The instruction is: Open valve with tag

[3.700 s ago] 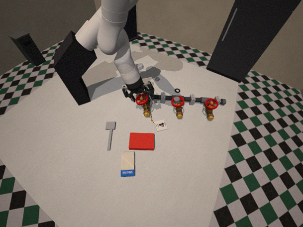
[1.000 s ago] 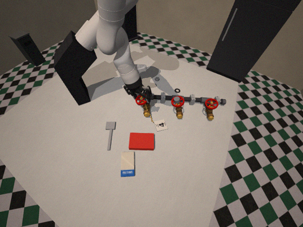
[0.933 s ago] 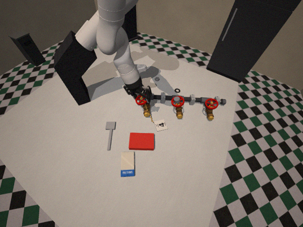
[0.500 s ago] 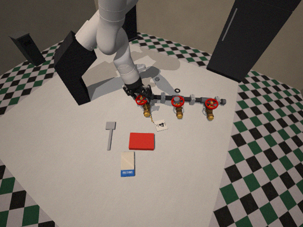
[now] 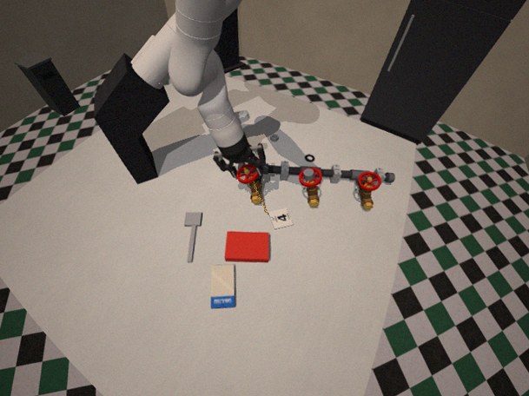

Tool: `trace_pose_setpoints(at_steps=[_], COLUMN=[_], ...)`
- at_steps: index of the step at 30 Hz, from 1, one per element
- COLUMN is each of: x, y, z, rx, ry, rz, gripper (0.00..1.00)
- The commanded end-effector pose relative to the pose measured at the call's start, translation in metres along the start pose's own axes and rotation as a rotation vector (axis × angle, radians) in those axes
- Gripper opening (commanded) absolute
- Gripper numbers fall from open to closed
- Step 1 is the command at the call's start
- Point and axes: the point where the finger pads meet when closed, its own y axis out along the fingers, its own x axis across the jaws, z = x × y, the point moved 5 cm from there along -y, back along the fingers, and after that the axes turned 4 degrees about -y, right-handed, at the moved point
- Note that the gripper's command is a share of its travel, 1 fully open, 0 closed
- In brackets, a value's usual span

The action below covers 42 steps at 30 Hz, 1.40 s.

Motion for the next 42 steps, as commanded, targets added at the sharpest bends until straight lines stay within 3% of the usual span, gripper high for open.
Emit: trace_pose_setpoints(at_steps=[1,42], x=[0.0013,0.0016], y=[0.0004,0.0003], z=[0.0001,0.0002], rx=[-0.005,-0.005], ry=[-0.096,-1.417], rz=[-0.002,0.001], gripper=[0.75,0.75])
